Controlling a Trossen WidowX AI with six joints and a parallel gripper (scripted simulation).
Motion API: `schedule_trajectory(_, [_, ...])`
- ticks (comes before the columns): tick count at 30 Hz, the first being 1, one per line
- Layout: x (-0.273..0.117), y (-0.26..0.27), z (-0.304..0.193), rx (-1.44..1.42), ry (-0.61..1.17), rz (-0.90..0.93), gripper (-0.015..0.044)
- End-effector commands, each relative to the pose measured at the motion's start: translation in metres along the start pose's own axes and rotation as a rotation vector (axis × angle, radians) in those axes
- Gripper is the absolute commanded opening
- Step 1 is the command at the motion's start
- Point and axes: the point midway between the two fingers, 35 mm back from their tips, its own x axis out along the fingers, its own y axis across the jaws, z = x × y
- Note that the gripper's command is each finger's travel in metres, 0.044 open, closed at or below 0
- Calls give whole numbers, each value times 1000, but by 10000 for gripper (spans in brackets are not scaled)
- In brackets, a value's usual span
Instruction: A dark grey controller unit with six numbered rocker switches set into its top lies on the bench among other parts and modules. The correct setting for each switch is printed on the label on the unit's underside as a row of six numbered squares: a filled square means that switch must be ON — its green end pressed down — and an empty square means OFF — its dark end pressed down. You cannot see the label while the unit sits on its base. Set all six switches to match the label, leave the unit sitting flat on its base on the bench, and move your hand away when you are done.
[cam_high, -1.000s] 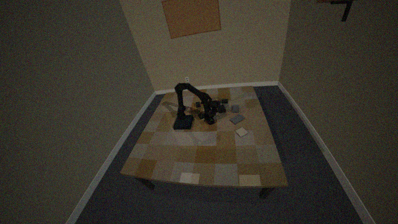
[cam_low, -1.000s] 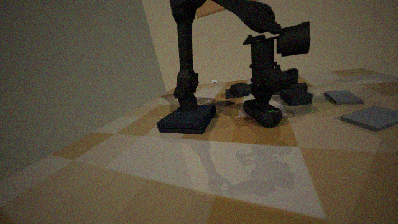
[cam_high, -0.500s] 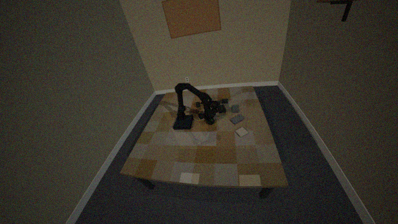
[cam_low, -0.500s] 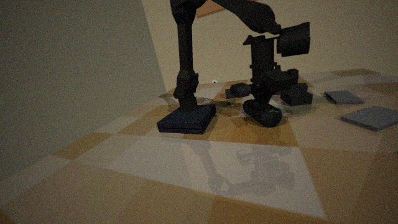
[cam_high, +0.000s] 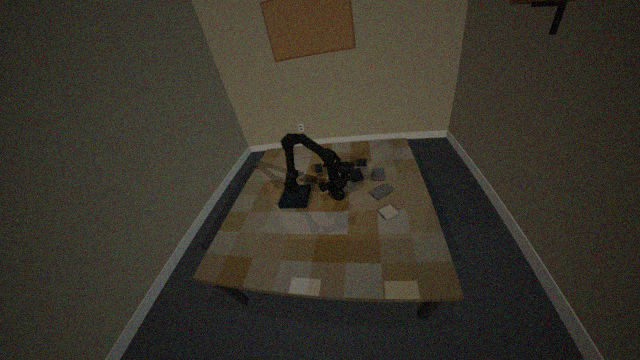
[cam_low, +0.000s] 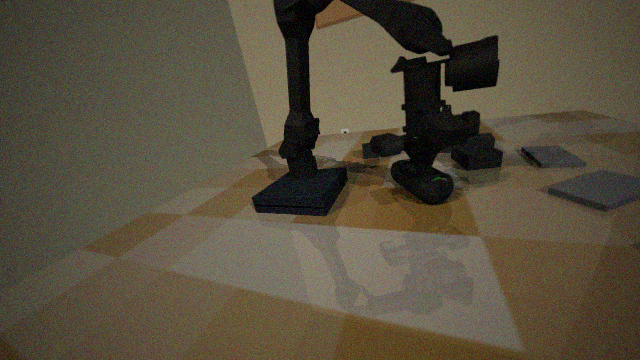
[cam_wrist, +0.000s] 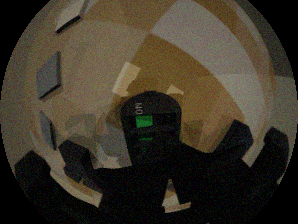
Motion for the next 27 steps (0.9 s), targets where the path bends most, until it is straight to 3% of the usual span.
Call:
schedule_trajectory(1, [2, -2, -1, -1, 3, -7, 0])
schedule_trajectory(16, [4, -2, -1, -1, 3, -7, 0])
schedule_trajectory(21, [-40, -1, -1, -1, 3, -7, 0])
schedule_trajectory(27, [-43, -1, -2, -1, 3, -7, 0])
